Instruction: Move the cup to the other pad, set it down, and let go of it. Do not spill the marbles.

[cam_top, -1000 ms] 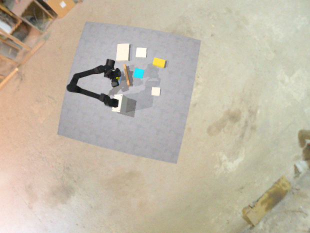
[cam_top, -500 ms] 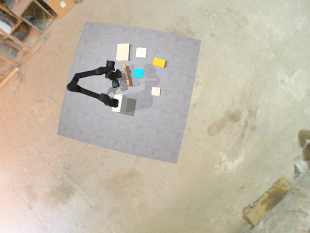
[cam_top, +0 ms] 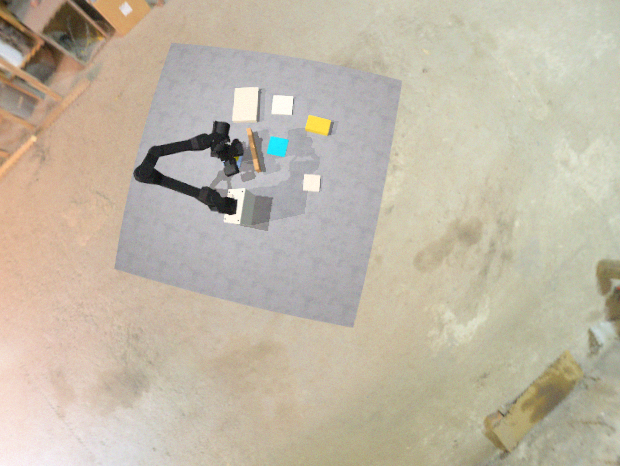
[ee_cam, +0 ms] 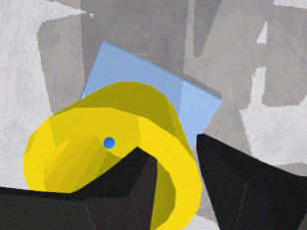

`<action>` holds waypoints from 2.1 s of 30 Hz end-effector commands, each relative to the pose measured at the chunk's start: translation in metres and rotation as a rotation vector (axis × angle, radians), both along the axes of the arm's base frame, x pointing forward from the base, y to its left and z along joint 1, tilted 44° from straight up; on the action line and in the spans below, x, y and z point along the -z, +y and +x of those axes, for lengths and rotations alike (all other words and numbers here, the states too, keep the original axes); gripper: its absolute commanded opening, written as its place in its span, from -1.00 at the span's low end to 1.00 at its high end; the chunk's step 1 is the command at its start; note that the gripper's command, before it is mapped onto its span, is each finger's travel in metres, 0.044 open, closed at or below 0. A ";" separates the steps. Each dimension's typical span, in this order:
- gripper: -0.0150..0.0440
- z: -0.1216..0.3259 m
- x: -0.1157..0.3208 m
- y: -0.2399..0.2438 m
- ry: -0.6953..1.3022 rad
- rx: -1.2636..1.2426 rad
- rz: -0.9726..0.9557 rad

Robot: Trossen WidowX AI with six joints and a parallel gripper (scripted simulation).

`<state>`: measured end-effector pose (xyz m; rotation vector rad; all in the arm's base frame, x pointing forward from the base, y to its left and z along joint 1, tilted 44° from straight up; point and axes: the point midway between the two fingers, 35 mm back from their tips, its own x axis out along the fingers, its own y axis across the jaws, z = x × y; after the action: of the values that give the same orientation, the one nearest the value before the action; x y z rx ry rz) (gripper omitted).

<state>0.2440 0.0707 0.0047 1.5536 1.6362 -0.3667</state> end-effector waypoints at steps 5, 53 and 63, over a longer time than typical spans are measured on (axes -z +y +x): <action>-0.31 0.000 0.000 0.000 -0.001 0.000 0.000; -0.49 -0.006 -0.053 -0.058 0.010 0.005 0.009; -0.49 -0.006 -0.052 -0.059 0.010 0.004 0.009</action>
<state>0.2383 0.0125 0.0579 1.5629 1.6434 -0.3682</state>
